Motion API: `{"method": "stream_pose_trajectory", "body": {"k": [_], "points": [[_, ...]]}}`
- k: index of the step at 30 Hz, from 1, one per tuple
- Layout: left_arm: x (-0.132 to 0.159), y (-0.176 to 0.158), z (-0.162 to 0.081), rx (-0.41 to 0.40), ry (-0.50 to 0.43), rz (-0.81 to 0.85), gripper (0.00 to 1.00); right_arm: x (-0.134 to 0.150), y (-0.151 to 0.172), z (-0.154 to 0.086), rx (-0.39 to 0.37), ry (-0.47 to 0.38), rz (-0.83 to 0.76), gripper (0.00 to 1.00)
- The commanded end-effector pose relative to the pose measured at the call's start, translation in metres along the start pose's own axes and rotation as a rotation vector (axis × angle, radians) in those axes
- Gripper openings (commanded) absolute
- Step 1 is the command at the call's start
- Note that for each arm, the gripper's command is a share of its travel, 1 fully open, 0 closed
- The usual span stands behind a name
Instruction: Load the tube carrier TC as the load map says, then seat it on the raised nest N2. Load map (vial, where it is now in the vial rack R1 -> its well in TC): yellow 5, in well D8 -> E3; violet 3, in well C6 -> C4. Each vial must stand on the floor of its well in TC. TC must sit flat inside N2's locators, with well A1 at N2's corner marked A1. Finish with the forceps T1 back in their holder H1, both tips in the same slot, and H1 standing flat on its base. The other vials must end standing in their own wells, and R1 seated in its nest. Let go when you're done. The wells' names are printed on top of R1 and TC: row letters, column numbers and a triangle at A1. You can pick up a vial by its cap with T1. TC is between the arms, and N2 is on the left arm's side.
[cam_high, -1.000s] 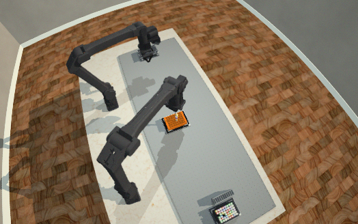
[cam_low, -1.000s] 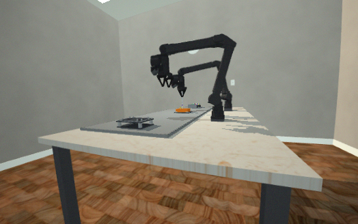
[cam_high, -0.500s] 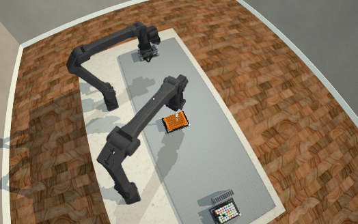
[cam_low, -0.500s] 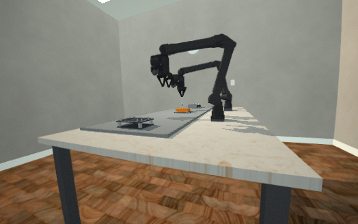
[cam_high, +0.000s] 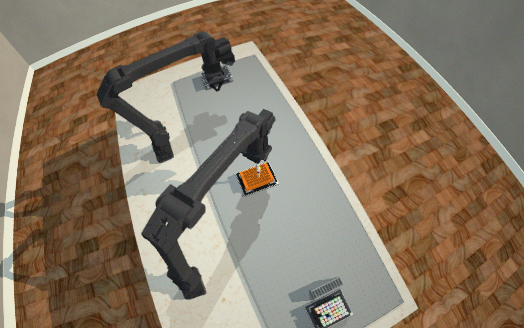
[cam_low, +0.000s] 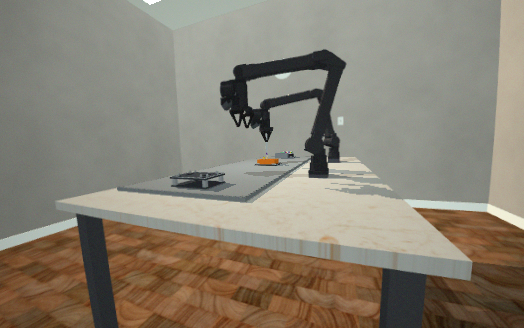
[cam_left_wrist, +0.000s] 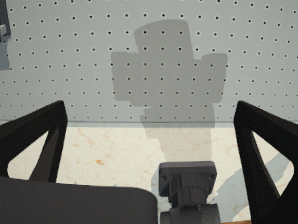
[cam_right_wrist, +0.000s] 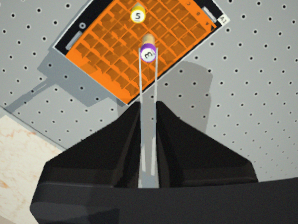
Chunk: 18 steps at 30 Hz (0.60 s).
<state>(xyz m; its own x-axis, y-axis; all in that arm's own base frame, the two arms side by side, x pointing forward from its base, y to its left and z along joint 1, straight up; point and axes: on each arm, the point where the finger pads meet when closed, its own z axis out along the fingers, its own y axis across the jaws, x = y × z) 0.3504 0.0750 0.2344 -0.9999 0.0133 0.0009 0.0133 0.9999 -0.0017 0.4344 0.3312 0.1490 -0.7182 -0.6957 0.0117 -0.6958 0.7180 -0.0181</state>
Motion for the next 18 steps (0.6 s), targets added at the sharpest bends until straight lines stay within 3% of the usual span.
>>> {"method": "stream_pose_trajectory", "body": {"k": [1, 14, 15, 18], "points": [[-0.009, 0.002, -0.014, -0.01, -0.036, 0.001, 1.0, -0.004, -0.005, -0.004, 0.003, 0.0, 0.019, 0.09], [-0.009, 0.002, -0.014, -0.01, -0.036, 0.001, 1.0, -0.001, -0.005, 0.006, 0.003, 0.002, 0.019, 0.09], [-0.009, 0.002, -0.014, -0.01, -0.036, 0.001, 1.0, -0.013, -0.007, -0.006, 0.007, -0.037, 0.02, 0.09], [-0.009, 0.002, -0.014, -0.01, -0.036, 0.001, 1.0, -0.013, -0.007, -0.006, 0.007, -0.037, 0.02, 0.09]]}}
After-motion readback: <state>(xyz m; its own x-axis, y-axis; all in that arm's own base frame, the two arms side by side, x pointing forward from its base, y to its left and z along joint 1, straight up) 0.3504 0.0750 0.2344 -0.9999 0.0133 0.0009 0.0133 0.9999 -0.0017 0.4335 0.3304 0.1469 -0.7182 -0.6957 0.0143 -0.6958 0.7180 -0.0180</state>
